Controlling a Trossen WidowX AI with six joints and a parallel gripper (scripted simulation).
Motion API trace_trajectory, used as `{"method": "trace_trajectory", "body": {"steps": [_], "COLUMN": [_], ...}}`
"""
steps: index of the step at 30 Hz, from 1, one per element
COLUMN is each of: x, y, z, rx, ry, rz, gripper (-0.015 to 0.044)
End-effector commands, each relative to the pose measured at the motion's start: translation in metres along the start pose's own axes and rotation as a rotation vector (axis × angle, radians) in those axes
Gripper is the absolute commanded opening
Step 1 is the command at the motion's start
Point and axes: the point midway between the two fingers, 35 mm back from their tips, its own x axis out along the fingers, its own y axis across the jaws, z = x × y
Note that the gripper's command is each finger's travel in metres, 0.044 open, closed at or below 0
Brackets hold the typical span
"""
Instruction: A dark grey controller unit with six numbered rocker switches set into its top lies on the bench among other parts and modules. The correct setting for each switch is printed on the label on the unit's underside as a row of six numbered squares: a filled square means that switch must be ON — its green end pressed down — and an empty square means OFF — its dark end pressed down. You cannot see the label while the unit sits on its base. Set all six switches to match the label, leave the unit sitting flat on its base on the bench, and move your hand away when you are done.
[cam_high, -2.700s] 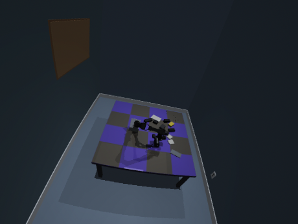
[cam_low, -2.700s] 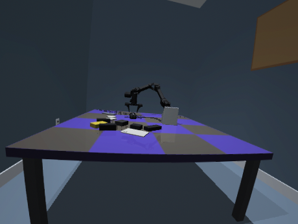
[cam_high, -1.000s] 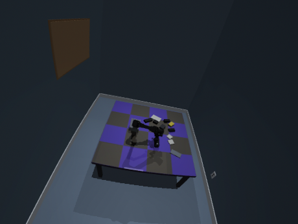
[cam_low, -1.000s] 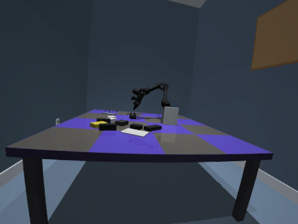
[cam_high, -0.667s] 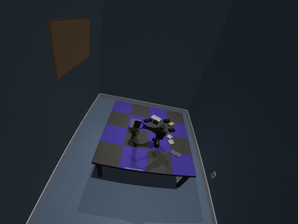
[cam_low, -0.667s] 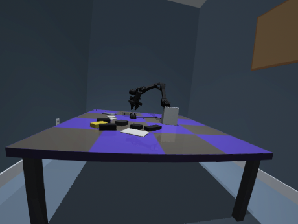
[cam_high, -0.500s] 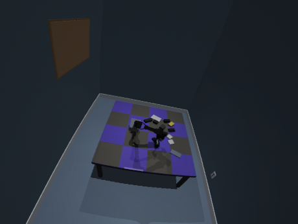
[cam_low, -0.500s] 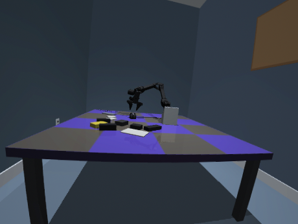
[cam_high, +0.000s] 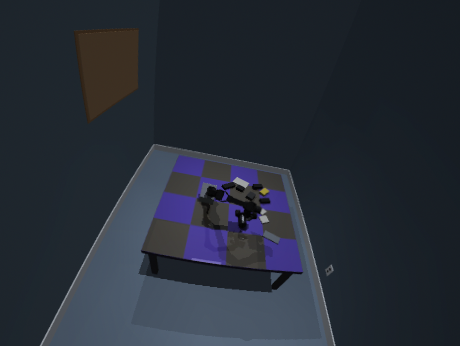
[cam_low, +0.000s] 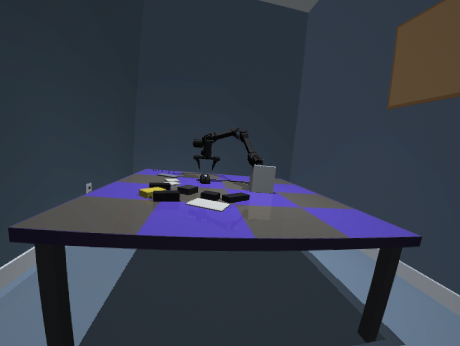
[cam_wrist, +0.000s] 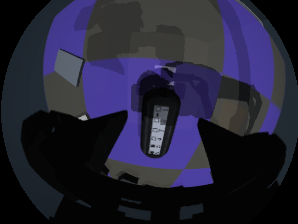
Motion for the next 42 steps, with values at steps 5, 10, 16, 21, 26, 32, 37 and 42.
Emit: {"method": "trace_trajectory", "body": {"steps": [5, 10, 16, 21, 26, 32, 37, 42], "x": [0.004, 0.012, 0.022, 0.030, 0.038, 0.048, 0.056, 0.058], "y": [0.002, 0.002, 0.003, 0.003, 0.003, 0.003, 0.002, 0.002], "z": [0.003, 0.003, 0.003, 0.003, 0.003, 0.003, 0.003, 0.004], "rx": [0.026, 0.026, 0.026, 0.025, 0.025, 0.025, 0.025, 0.024], "ry": [-0.005, -0.004, -0.004, -0.004, -0.004, -0.005, -0.006, -0.006], "rz": [-0.001, 0.000, 0.001, 0.001, 0.002, 0.003, 0.004, 0.004], "gripper": [0.0440, 0.0440, 0.0440, 0.0440, 0.0440, 0.0440, 0.0440, 0.0387]}}
